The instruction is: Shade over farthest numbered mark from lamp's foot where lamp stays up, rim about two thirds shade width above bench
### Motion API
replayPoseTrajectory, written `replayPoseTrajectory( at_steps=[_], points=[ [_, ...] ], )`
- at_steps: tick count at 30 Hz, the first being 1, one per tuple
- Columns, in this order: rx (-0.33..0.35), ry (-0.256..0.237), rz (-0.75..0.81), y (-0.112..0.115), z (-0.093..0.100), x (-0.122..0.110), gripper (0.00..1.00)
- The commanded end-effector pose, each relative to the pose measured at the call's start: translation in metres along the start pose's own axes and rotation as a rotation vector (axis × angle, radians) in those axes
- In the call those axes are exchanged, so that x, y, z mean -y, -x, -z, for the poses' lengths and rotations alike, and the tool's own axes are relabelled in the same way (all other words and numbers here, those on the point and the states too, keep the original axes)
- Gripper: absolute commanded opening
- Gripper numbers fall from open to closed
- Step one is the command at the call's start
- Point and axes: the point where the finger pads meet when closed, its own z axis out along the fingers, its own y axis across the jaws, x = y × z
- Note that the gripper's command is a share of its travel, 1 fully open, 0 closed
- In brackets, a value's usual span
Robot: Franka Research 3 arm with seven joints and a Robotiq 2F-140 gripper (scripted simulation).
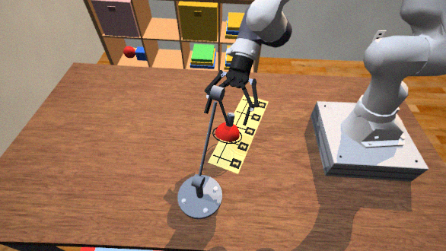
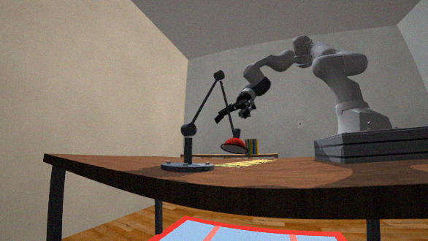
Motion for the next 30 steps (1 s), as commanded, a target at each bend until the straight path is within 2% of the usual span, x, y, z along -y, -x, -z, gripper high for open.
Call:
replayPoseTrajectory(
  at_steps=[1,3,18,20,30],
  points=[
    [0.000,0.000,0.000,0.000,0.000,0.000,1.00],
    [0.000,0.000,0.000,0.000,0.000,0.000,1.00],
    [0.000,0.000,0.000,0.000,0.065,-0.001,1.00],
    [0.000,0.000,0.000,0.000,0.065,-0.001,1.00],
    [-0.004,-0.019,0.000,-0.002,0.106,0.004,1.00]
  ],
)
